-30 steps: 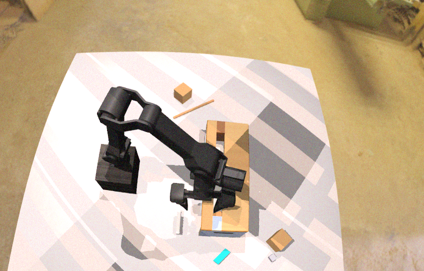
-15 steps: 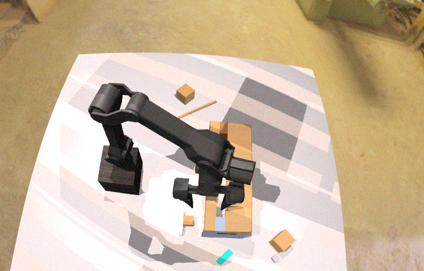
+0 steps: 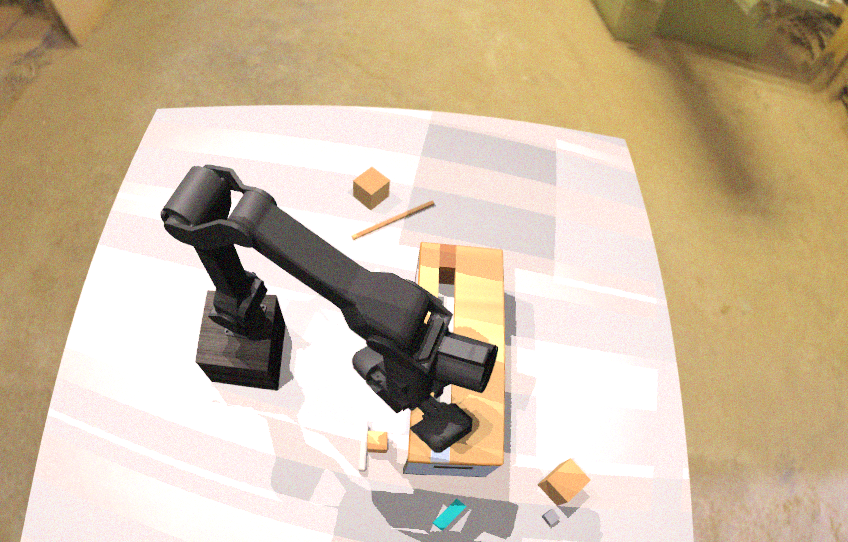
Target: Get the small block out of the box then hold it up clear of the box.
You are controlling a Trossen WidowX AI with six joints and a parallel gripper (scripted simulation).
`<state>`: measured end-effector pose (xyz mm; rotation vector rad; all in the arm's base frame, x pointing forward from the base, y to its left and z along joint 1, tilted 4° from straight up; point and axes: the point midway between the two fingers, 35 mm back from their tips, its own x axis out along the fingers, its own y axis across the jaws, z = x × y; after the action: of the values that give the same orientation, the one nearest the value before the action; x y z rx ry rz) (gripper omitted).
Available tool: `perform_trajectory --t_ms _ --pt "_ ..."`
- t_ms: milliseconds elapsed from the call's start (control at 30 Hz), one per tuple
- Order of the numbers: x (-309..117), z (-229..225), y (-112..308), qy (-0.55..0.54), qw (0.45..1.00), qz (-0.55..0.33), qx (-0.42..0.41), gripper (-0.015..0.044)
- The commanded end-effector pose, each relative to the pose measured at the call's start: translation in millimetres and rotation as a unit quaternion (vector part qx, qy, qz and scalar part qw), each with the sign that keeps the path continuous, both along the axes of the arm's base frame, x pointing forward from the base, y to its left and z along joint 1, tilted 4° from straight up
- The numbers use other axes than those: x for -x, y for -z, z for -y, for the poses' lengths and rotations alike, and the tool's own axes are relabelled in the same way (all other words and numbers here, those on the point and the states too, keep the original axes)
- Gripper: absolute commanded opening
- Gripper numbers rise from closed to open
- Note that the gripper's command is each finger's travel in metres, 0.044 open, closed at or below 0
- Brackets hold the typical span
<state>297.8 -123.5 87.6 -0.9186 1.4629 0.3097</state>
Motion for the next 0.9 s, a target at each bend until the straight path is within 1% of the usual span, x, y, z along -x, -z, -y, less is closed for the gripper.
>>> perform_trajectory --t_ms 0,100,200,267,333,467,633,767,867 --pt "1 6 -8 0.154 0.983 0.089 -0.043 0.0285" --pt "5 7 -7 0.271 0.951 0.13 -0.078 0.0285" --pt "8 9 -6 0.384 0.902 0.166 -0.111 0.0285" --pt "10 10 -6 0.469 0.852 0.191 -0.135 0.0285" --pt "12 11 -5 0.551 0.791 0.213 -0.159 0.0285" --pt "17 12 -5 0.697 0.644 0.244 -0.2 0.0285" --pt "23 14 -4 0.838 0.42 0.258 -0.235 0.0285" --pt "27 15 -5 0.908 0.226 0.249 -0.249 0.0285" --pt "30 15 -5 0.932 0.114 0.237 -0.251 0.0285"
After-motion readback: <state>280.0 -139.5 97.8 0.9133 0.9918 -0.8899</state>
